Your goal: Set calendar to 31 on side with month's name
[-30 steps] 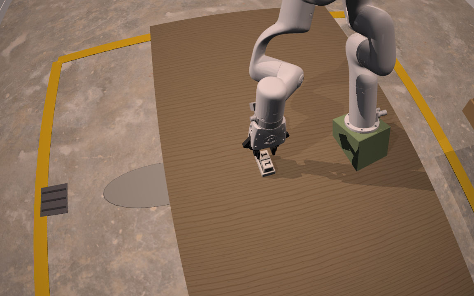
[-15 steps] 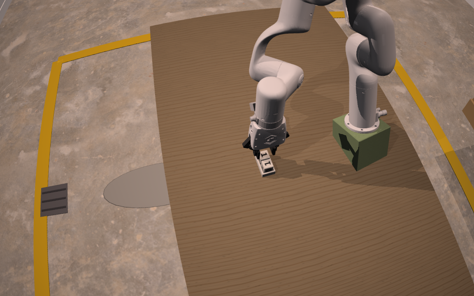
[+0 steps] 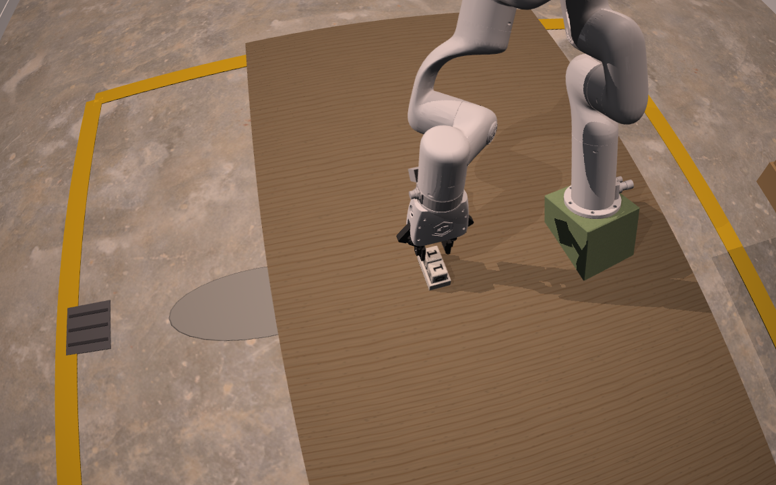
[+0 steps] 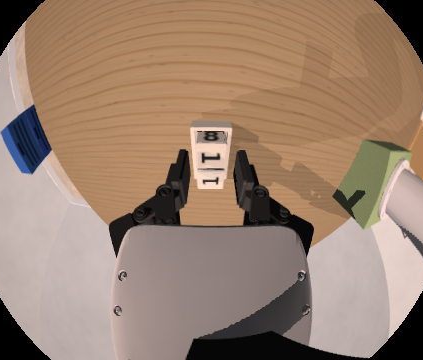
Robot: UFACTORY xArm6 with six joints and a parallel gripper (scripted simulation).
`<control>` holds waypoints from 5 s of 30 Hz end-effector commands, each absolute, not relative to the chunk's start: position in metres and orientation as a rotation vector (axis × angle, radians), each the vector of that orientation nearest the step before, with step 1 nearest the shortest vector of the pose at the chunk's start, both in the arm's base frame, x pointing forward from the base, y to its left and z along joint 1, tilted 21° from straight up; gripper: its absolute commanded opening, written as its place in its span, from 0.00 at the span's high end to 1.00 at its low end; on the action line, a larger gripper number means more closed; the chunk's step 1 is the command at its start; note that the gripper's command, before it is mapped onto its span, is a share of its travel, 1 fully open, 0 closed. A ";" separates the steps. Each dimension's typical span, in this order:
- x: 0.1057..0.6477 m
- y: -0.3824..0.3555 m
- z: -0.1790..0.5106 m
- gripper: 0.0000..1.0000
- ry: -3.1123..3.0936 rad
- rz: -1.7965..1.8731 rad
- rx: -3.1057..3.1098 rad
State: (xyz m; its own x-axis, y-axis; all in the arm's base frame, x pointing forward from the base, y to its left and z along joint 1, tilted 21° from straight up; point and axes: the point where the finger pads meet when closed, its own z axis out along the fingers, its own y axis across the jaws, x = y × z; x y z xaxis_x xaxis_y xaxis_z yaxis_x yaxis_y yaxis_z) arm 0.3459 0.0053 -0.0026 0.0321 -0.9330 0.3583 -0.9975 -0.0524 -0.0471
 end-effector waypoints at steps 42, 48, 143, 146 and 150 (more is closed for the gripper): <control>0.348 0.006 -0.002 0.53 -2.001 0.439 2.090; 0.348 0.006 -0.002 0.53 -2.001 0.439 2.090; 0.350 -0.003 -0.026 0.73 -2.001 0.439 2.090; 0.350 -0.003 -0.026 0.73 -2.001 0.439 2.090; 0.350 -0.002 -0.024 0.73 -2.001 0.439 2.090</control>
State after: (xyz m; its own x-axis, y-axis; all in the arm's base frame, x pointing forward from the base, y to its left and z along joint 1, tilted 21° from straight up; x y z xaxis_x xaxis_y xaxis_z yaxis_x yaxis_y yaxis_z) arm 0.3488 -0.0037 -0.0268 0.0320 -0.9331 0.3583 -0.9975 -0.0523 -0.0470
